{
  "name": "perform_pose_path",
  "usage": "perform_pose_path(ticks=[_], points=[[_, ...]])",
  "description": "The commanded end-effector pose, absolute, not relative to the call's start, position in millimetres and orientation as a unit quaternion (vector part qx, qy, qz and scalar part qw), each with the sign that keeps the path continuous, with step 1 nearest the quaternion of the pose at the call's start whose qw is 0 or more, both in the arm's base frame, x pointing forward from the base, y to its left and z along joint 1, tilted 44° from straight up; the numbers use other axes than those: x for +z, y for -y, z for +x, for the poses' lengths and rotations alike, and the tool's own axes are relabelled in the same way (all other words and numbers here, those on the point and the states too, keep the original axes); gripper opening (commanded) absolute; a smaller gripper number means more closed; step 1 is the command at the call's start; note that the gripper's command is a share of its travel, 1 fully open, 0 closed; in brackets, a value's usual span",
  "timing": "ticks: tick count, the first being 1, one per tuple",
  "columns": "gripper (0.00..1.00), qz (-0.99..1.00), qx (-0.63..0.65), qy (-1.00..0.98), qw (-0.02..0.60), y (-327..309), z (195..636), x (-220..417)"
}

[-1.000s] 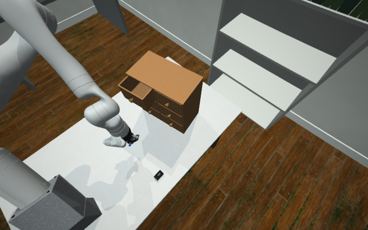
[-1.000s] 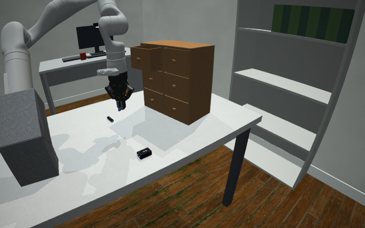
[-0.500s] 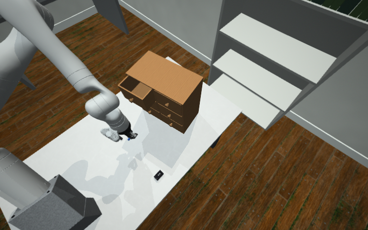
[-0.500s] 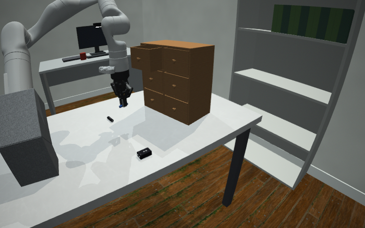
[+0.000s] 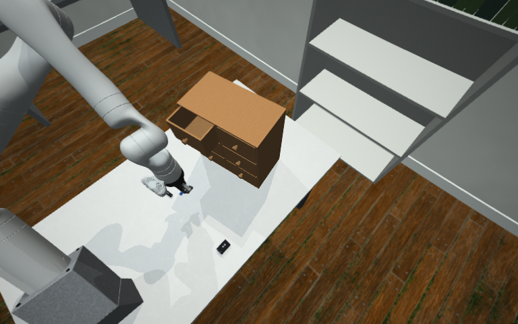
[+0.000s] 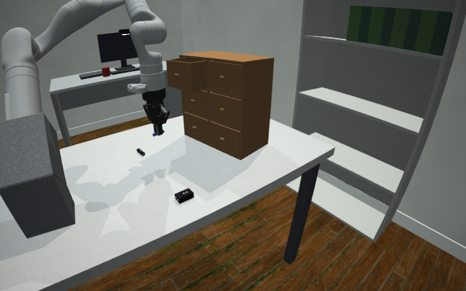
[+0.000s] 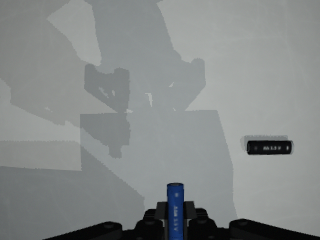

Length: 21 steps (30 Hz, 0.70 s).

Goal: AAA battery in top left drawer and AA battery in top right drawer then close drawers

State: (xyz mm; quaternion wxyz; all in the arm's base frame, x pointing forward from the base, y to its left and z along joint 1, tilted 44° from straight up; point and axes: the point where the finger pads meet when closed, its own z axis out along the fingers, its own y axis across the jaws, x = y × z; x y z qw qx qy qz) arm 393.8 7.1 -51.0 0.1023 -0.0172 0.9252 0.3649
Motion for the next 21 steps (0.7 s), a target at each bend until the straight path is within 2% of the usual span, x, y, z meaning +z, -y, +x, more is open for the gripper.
perform_pose_path(ticks=[1,21], points=[[0.05,-0.017,0.364,-0.925,0.103,-6.4,394.3,-50.5],[0.05,-0.017,0.365,-0.925,0.102,5.9,391.2,-37.5]])
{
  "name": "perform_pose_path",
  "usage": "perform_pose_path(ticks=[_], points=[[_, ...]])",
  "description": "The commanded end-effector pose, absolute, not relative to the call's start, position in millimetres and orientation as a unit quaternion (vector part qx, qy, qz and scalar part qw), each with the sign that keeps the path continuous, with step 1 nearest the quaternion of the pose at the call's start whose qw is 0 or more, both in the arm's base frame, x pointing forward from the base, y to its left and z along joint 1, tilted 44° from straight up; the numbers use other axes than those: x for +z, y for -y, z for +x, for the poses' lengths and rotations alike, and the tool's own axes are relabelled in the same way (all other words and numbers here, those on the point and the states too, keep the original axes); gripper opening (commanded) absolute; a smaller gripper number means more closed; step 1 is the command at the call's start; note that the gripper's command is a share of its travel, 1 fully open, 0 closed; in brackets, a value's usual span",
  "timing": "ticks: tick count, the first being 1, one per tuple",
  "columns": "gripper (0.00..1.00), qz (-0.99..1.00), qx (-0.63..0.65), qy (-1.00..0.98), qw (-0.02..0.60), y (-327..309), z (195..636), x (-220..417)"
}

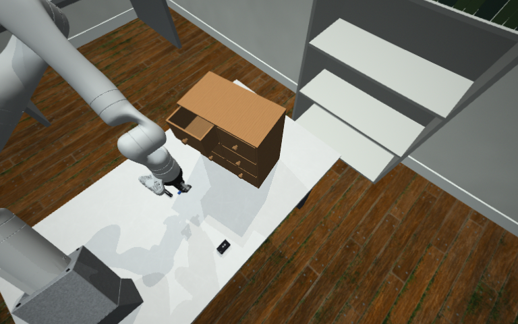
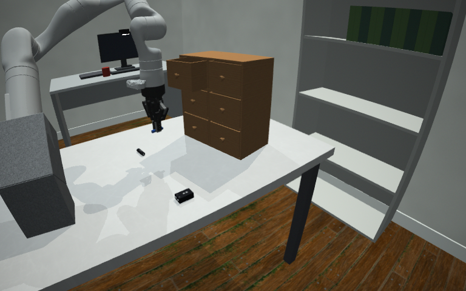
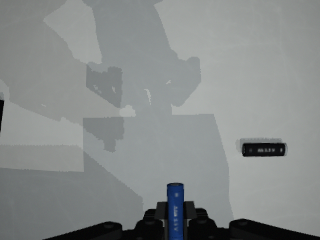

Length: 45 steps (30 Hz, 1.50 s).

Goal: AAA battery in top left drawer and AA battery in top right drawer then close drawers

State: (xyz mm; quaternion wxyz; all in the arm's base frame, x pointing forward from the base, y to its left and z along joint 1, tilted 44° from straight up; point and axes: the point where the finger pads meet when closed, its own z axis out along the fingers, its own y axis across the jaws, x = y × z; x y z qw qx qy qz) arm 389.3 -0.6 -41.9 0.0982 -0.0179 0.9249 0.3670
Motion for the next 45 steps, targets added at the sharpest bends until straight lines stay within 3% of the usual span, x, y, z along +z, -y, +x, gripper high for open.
perform_pose_path(ticks=[1,45], points=[[0.05,-0.017,0.365,-0.925,0.102,7.7,390.8,-35.6],[0.05,-0.017,0.365,-0.925,0.102,126.6,361.1,89.0]])
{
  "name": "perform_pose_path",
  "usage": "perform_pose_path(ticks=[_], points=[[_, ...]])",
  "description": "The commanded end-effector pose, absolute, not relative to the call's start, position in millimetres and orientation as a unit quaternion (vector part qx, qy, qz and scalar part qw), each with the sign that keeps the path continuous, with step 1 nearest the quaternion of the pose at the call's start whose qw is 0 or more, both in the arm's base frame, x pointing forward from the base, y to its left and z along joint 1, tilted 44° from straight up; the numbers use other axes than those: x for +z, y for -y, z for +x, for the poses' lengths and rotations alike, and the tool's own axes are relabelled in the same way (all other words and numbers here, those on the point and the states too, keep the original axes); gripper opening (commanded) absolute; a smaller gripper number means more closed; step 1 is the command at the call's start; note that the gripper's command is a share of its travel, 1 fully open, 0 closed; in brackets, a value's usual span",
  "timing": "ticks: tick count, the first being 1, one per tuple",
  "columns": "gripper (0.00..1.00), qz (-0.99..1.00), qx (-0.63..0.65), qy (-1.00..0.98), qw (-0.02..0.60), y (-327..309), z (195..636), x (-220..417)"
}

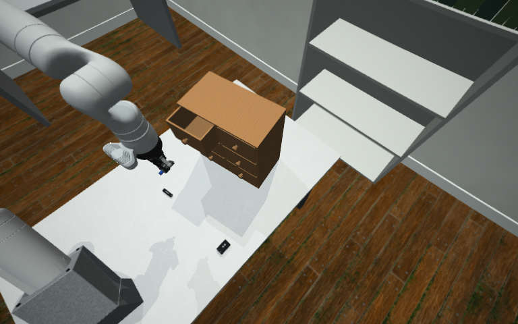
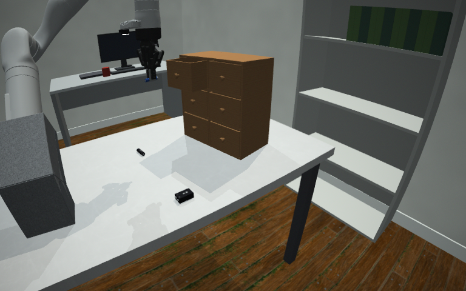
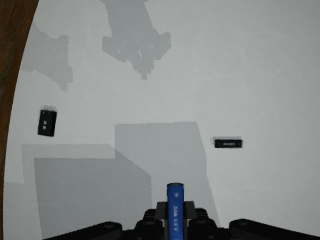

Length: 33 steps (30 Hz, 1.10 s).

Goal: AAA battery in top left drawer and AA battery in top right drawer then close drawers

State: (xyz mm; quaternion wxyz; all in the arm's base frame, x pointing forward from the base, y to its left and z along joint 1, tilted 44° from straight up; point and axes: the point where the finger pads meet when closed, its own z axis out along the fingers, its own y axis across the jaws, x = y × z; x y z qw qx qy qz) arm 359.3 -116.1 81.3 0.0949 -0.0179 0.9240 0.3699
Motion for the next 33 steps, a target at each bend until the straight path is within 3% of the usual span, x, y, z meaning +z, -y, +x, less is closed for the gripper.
perform_pose_path(ticks=[1,33], points=[[0.05,-0.017,0.365,-0.925,0.102,129.4,360.4,92.0],[0.05,-0.017,0.365,-0.925,0.102,167.3,351.0,131.8]])
